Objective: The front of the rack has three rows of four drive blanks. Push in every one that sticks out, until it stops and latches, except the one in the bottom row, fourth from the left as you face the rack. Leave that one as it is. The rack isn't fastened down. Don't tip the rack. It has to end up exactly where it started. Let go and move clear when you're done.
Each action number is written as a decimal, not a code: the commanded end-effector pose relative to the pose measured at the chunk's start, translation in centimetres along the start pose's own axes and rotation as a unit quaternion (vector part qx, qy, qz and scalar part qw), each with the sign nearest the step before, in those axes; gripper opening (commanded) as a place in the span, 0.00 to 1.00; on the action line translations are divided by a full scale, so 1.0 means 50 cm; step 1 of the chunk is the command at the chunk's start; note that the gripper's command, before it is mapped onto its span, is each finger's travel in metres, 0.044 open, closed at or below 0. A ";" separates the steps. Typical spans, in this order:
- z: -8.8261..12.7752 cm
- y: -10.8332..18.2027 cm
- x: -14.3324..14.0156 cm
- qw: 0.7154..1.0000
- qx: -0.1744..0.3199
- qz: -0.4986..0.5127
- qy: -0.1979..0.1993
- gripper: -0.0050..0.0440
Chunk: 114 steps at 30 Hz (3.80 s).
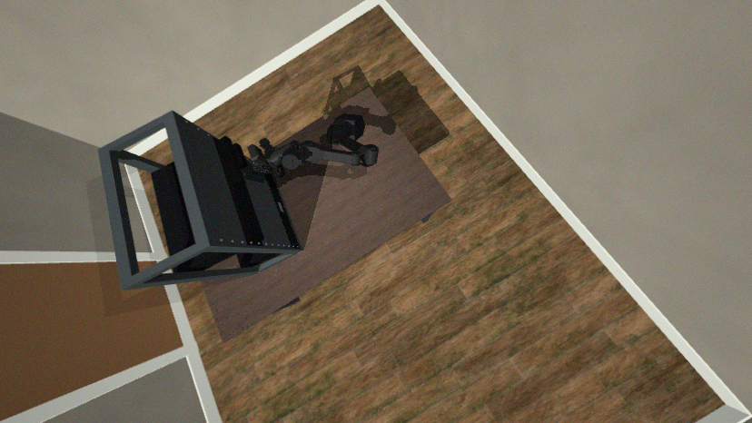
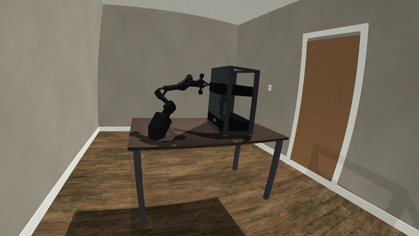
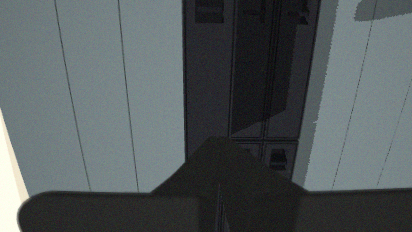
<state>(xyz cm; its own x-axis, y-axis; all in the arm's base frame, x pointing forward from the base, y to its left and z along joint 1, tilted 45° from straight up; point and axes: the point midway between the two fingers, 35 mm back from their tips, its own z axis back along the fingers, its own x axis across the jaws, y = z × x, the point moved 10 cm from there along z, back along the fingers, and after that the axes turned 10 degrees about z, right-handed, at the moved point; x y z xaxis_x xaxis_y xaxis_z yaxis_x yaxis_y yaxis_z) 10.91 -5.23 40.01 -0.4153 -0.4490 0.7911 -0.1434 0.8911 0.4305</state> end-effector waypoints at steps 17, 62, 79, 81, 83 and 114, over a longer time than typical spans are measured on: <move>0.025 -0.026 0.002 1.000 0.001 -0.003 0.002 0.10; -0.042 -0.047 0.002 1.000 0.001 -0.003 0.002 0.10; -0.049 -0.042 0.010 1.000 0.001 -0.003 0.002 0.10; -0.049 -0.042 0.010 1.000 0.001 -0.003 0.002 0.10; -0.049 -0.042 0.010 1.000 0.001 -0.003 0.002 0.10; -0.089 -0.037 0.014 1.000 0.001 -0.003 0.002 0.10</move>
<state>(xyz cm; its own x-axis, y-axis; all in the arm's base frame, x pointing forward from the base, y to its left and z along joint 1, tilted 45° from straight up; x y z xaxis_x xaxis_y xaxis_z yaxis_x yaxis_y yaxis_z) 14.73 -7.62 40.64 -0.3943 -0.4683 0.7907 -0.1395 0.8809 0.4522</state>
